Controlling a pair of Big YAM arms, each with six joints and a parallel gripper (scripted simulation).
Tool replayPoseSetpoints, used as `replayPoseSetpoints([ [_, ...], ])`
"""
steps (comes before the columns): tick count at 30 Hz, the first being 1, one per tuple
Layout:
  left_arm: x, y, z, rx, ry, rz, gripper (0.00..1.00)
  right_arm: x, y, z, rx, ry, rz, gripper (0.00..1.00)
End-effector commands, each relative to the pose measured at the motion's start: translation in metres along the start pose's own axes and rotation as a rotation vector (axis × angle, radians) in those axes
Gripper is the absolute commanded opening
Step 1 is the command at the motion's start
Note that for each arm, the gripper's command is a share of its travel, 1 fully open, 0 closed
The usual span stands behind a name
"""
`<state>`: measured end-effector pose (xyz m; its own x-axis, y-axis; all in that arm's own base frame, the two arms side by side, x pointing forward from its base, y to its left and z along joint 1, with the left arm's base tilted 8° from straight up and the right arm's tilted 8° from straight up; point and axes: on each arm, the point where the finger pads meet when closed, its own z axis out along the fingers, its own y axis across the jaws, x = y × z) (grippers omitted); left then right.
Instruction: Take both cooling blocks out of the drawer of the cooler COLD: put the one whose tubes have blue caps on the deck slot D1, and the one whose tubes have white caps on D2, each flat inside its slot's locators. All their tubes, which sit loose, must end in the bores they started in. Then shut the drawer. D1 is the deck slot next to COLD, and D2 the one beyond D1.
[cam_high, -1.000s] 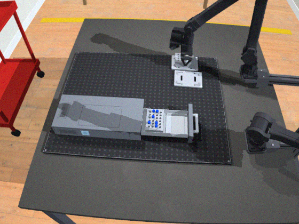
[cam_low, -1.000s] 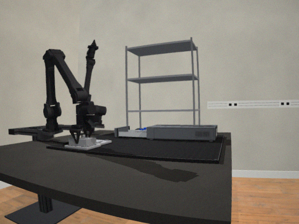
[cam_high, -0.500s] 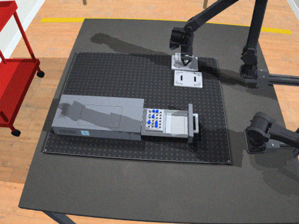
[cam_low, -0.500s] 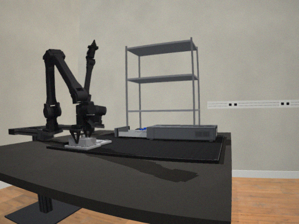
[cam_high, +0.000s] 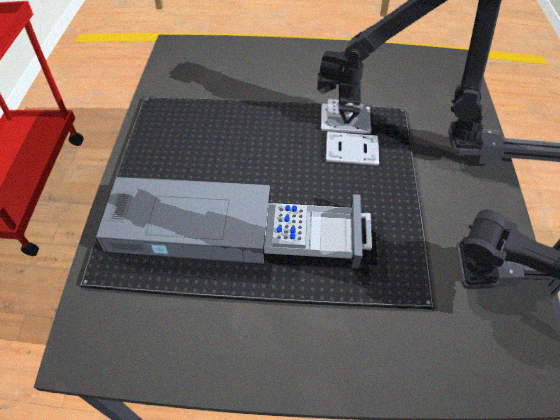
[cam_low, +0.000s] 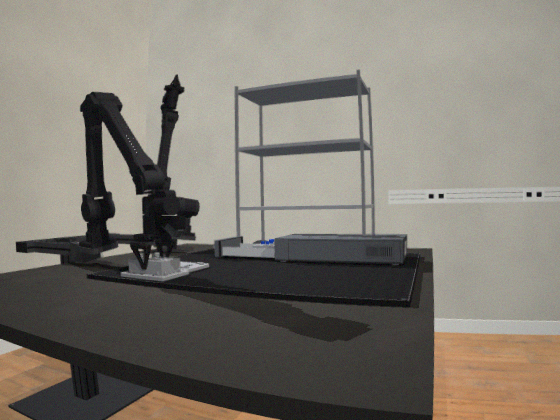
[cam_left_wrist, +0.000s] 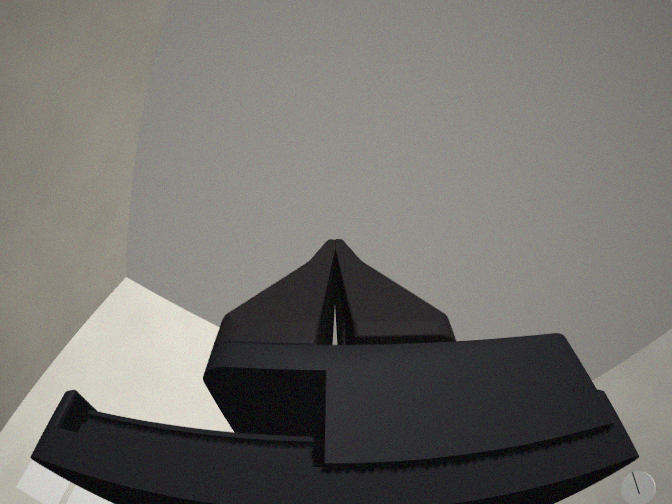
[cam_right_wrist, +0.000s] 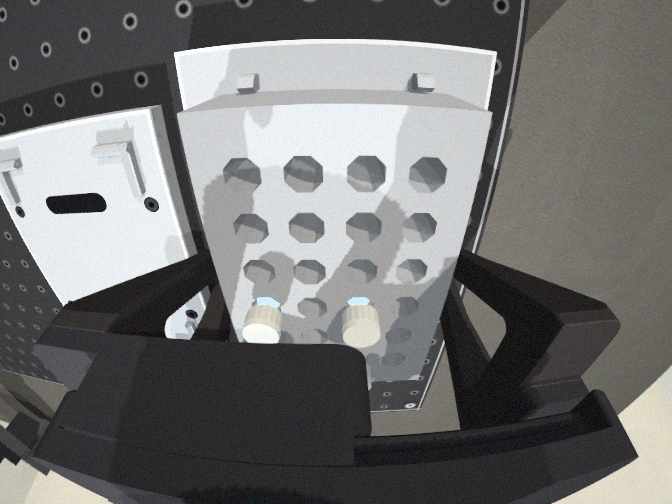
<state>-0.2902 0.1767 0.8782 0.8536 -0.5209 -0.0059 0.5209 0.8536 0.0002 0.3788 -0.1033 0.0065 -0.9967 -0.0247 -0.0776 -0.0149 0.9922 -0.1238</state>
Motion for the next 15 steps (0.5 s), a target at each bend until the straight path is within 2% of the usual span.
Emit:
replayPoseSetpoints([
  [1, 0.0226, -0.0024, 0.0081, 0.001, 0.034, 0.008, 0.00, -0.0140, -0.0046, -0.0119, 0.010, -0.036, 0.002, 0.00],
  [8, 0.0226, -0.0024, 0.0081, 0.001, 0.034, 0.008, 0.00, -0.0060, -0.0057, -0.0114, 0.009, -0.028, 0.006, 0.00],
  [15, 0.0226, -0.0024, 0.0081, 0.001, 0.034, 0.008, 0.00, -0.0140, -0.0047, -0.0109, 0.010, -0.036, 0.002, 0.00],
])
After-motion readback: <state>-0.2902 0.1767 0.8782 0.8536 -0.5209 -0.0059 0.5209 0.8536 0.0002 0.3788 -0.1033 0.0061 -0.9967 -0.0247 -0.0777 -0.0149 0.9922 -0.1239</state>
